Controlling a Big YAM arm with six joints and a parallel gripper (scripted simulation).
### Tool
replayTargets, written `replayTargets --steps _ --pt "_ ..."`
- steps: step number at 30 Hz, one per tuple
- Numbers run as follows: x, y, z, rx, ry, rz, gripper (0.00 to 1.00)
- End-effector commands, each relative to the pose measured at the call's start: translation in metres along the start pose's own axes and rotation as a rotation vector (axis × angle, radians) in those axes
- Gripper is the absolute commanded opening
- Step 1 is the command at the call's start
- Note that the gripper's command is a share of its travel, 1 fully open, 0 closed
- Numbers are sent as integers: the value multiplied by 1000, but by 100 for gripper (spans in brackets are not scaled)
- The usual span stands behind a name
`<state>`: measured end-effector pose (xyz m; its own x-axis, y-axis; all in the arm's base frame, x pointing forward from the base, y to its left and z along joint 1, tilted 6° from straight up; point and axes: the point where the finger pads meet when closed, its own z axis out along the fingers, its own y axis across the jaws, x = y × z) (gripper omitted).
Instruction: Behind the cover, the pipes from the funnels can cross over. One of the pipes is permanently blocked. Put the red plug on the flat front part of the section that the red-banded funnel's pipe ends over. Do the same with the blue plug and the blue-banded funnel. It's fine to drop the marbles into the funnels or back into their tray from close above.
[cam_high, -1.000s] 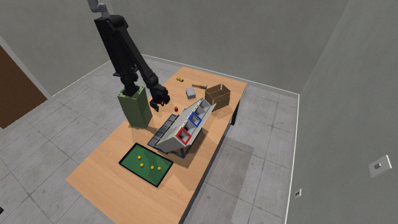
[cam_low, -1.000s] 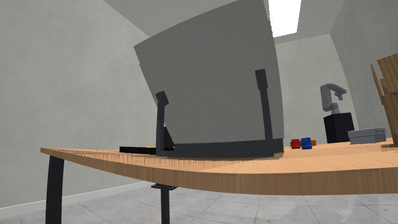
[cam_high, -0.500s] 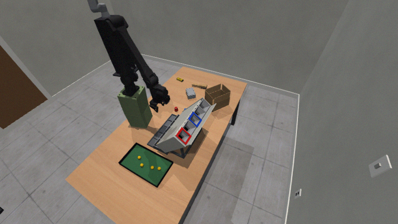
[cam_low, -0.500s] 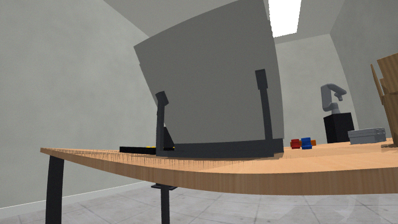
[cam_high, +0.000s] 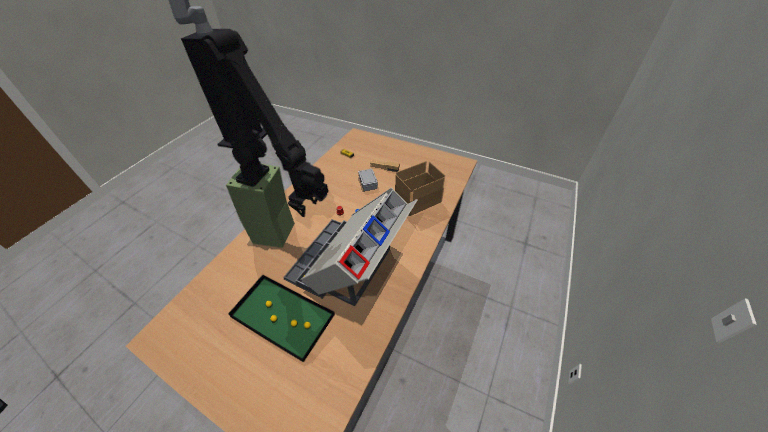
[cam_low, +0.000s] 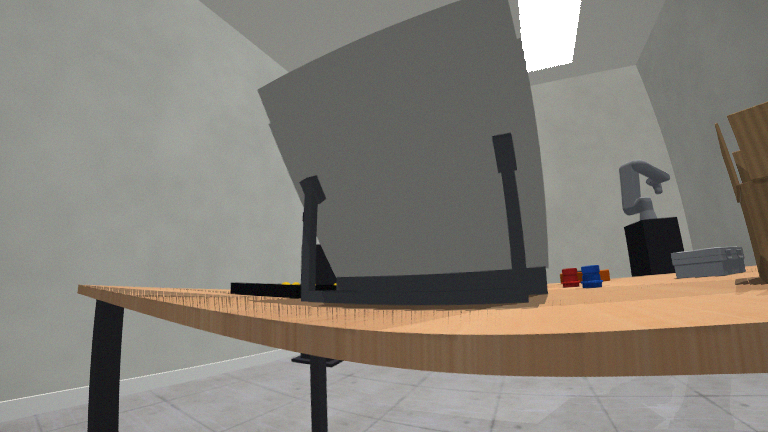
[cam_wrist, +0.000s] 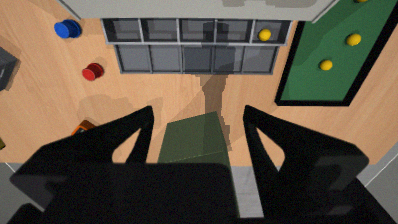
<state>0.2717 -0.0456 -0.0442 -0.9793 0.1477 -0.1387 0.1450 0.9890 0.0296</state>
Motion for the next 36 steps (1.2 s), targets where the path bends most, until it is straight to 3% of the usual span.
replayTargets --steps 1,3,18,36 --pt "-5 0 -2 0 -12 1 80" --pt "-5 0 -2 0 -12 1 80" --pt "6 -126 78 0 -12 1 80" --pt "11 -159 97 4 25 12 80"
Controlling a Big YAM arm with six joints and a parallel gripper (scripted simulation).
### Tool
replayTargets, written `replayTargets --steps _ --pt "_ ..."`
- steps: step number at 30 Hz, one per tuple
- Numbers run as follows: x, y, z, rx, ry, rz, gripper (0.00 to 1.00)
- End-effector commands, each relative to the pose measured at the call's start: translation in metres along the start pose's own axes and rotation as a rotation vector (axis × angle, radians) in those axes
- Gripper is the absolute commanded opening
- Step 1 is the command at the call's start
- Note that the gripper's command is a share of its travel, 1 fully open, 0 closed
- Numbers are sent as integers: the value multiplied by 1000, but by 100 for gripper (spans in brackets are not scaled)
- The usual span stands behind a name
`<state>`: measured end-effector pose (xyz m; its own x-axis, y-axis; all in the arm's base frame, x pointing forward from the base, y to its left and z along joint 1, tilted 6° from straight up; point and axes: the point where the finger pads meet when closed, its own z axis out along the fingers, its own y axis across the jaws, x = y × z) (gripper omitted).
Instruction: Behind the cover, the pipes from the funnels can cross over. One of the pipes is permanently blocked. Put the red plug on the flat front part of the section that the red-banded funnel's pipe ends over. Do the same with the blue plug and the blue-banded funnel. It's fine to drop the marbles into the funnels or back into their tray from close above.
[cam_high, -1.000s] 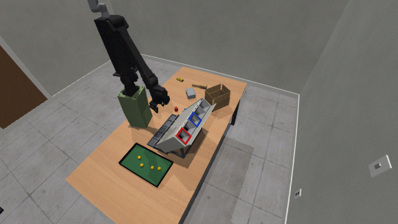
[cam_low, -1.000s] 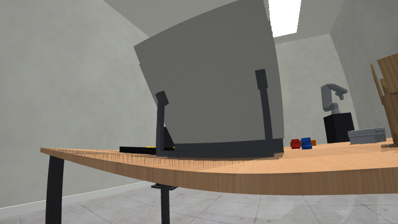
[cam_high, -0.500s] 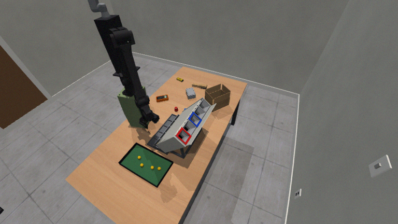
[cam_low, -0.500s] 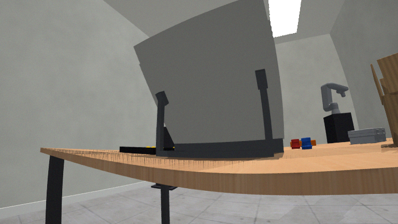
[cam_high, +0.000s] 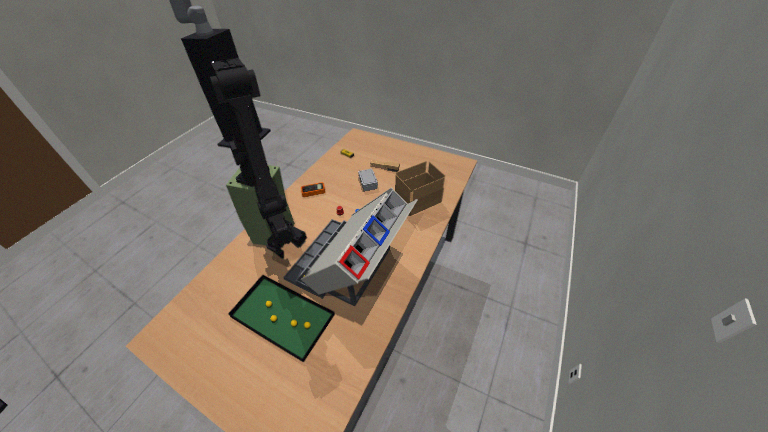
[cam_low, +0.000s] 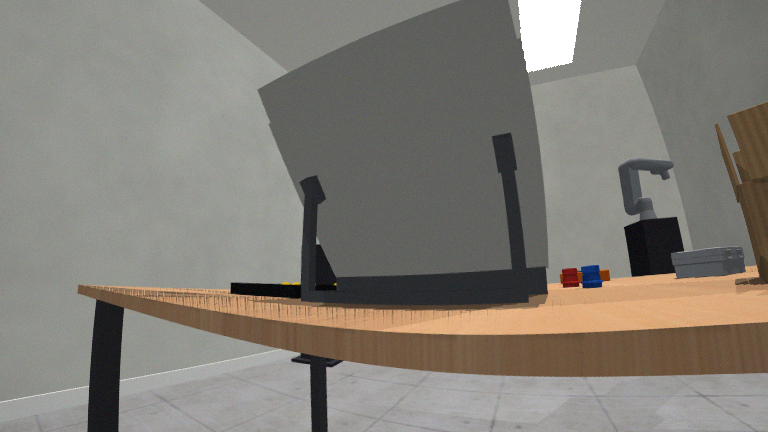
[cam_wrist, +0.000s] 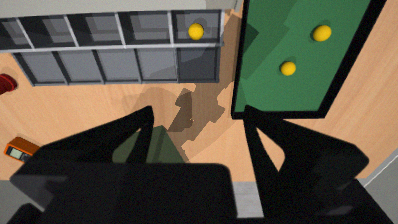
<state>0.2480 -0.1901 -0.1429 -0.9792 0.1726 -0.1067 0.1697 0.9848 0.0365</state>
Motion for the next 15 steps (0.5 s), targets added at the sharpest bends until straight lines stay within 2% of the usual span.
replayTargets --steps 1,15 --pt "-5 -10 4 8 -7 -13 80" --pt "20 -133 34 7 -7 -12 80"
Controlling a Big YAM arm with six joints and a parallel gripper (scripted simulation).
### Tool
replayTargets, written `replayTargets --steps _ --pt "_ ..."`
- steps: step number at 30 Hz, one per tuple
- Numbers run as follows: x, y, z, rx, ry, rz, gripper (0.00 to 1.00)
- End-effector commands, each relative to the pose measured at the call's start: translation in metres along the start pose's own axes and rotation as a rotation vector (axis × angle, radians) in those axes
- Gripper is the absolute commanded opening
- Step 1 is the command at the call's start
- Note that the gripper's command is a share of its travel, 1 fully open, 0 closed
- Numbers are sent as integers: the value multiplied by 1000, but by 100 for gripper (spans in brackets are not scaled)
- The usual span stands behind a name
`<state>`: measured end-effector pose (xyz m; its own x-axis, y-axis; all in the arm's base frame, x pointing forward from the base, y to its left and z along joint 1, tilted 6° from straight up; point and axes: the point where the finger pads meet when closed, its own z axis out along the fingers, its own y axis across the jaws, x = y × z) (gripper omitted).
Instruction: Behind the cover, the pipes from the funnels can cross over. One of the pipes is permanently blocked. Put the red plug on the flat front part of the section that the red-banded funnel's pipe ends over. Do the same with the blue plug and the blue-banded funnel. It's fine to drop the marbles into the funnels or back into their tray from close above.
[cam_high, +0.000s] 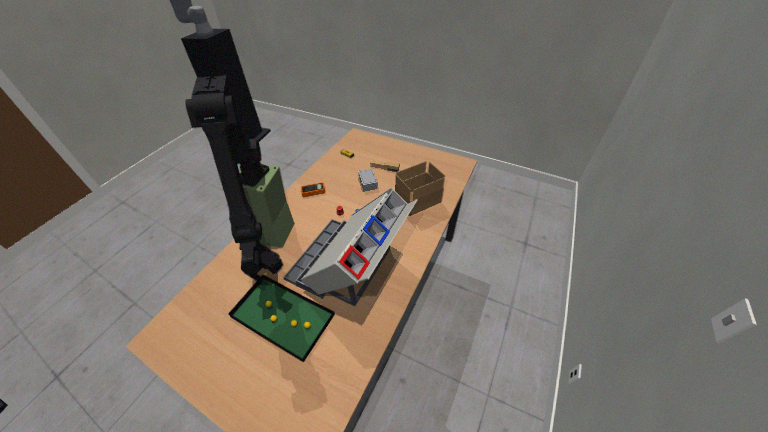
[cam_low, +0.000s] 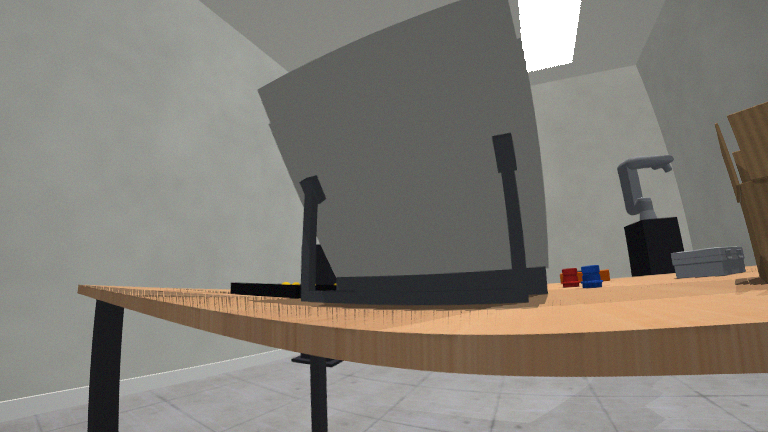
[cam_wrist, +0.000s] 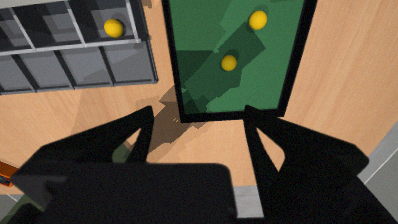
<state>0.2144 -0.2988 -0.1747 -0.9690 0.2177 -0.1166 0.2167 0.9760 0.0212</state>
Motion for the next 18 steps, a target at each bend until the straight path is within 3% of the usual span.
replayTargets --steps 1,18 --pt "3 -28 11 -13 4 -58 80" --pt "7 -56 18 8 -10 -2 80"
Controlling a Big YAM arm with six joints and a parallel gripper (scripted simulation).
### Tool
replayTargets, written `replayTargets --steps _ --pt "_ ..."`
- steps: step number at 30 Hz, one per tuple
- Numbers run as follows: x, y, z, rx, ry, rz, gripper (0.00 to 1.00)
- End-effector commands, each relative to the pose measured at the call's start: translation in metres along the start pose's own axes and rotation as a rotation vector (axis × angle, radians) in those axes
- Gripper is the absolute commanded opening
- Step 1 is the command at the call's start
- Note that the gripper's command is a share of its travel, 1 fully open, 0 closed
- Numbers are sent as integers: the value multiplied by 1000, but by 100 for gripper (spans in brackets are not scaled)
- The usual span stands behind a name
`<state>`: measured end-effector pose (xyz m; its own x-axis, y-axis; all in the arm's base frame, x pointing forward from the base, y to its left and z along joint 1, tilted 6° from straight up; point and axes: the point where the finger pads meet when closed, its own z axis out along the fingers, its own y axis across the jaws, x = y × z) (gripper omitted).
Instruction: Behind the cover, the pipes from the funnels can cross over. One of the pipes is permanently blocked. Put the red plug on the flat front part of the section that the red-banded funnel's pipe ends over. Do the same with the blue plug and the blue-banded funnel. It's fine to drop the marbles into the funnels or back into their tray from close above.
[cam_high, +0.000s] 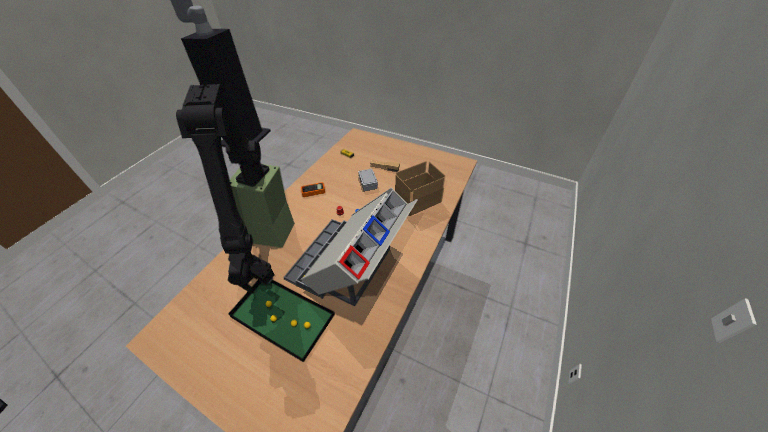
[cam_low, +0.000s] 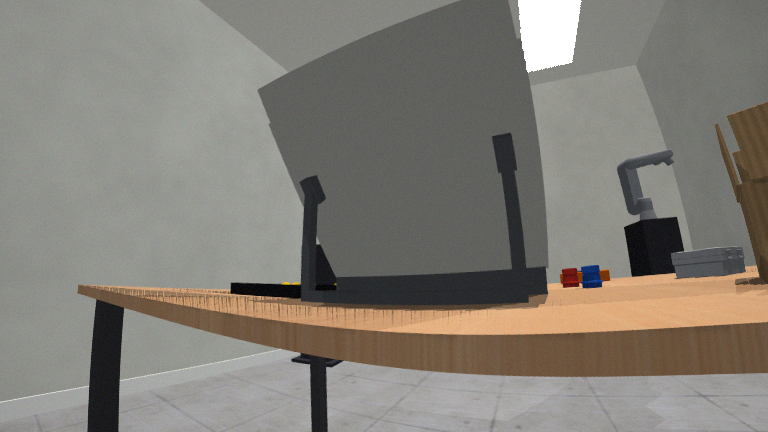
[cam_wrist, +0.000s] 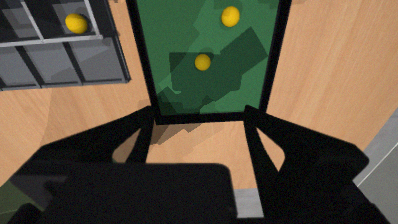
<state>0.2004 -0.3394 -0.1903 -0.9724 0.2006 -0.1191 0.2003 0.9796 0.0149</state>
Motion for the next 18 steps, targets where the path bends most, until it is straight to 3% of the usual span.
replayTargets --steps 1,18 --pt "0 -13 4 4 -7 15 80" --pt "1 -14 4 10 -9 1 80"
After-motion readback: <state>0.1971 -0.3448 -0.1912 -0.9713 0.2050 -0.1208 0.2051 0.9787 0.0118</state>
